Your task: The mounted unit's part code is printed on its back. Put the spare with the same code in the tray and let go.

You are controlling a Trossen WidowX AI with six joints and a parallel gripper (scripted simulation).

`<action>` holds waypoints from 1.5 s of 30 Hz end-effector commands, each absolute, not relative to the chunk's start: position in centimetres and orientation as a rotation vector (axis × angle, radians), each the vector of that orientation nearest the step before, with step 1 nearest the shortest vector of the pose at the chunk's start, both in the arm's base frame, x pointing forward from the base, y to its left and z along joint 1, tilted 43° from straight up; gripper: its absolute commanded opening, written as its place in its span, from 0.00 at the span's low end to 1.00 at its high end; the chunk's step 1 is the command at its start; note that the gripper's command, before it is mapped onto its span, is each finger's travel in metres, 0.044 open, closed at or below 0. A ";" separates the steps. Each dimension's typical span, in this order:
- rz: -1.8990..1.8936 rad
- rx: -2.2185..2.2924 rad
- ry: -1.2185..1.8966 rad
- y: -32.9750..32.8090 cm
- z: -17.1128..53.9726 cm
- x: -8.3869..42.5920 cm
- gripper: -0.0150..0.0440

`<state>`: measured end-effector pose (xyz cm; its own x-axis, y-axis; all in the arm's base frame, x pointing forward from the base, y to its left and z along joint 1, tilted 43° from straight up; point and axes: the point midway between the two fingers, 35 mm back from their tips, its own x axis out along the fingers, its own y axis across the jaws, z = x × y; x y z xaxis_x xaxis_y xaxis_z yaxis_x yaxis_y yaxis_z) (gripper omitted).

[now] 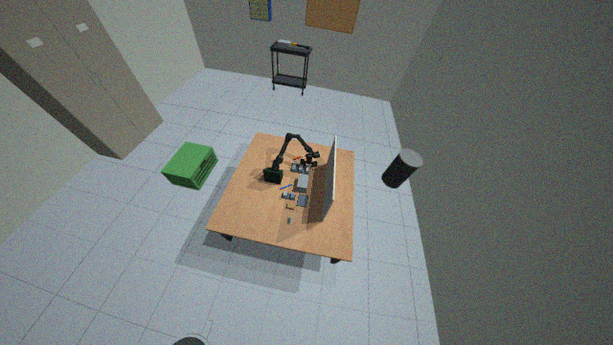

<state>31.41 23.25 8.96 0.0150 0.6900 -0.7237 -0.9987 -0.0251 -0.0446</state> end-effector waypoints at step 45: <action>1.476 -0.679 0.599 17.8 14.6 31.3 0.25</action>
<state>31.58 18.36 13.74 0.0236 0.6804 -0.7325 -0.9988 -0.0152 -0.0464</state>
